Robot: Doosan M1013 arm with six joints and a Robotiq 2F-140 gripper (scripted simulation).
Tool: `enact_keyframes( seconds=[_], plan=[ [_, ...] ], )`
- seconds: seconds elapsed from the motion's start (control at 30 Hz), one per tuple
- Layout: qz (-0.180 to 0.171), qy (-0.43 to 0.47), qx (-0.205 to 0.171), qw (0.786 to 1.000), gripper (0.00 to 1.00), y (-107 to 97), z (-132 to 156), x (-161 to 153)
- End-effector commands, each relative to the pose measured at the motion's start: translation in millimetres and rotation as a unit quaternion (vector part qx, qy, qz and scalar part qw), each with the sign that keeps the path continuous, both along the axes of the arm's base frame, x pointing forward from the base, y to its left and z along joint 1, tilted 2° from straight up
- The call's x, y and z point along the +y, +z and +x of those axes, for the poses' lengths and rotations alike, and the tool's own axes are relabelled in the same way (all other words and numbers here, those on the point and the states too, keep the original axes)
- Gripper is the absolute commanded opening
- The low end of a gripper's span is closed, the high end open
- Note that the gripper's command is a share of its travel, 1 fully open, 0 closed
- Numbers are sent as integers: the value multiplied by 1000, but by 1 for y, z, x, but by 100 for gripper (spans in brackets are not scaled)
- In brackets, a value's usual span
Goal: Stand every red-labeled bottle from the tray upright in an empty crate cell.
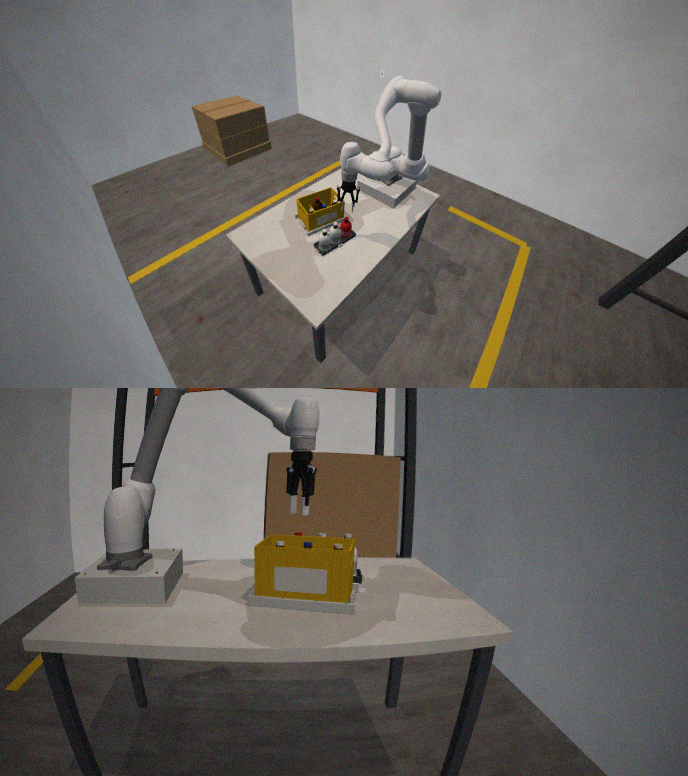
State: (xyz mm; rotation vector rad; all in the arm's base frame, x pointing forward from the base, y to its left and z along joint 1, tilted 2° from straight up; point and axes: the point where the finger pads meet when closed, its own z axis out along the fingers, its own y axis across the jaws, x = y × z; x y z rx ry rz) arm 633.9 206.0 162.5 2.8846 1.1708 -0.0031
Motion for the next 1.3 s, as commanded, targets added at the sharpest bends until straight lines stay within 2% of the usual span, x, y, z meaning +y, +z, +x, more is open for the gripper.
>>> enact_keyframes(
  seconds=[0.0, 0.7, 1.27],
  plan=[
    [0, 0, 0, 1000, 38, 0, 0, 0],
    [0, 0, 0, 1000, 38, -2, 0, 0],
    [0, 0, 0, 1000, 38, -16, 0, 0]
  ],
)
